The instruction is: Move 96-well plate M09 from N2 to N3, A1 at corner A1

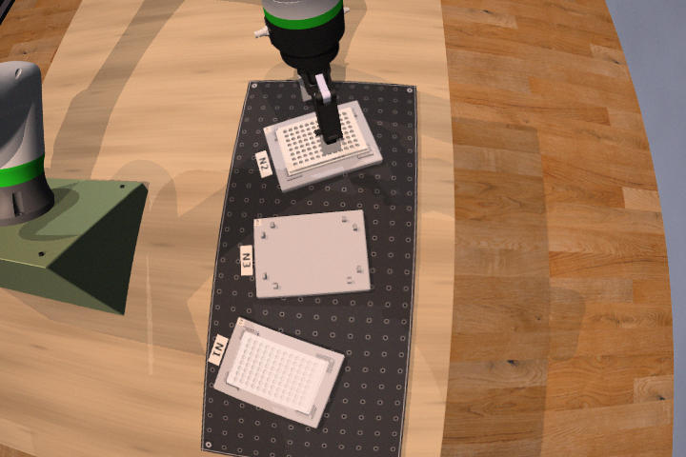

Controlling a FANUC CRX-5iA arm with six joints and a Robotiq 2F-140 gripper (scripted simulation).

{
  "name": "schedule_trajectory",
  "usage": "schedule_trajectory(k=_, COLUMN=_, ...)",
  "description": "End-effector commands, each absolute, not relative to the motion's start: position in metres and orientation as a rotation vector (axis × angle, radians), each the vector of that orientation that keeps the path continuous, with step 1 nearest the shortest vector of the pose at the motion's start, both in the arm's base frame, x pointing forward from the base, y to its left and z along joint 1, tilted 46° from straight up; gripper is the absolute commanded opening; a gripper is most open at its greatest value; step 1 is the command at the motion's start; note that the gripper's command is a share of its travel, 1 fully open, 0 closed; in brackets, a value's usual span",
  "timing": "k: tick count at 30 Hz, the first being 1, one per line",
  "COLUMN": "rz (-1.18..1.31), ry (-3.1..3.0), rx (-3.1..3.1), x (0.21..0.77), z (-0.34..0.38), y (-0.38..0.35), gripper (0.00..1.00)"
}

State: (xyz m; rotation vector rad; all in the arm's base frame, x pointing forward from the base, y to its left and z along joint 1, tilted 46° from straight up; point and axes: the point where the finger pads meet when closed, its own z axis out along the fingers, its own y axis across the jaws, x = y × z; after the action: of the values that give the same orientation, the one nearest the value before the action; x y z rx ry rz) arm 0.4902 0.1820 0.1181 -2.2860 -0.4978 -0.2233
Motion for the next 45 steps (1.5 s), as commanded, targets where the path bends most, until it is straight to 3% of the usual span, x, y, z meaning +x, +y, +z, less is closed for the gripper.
schedule_trajectory(k=1, rz=-0.224, ry=-0.498, rx=-2.286, x=0.4904, z=0.1182, y=0.1818, gripper=0.66)
schedule_trajectory(k=45, rz=-0.206, ry=-0.504, rx=-2.29, x=0.4899, z=0.1139, y=0.1852, gripper=0.66)
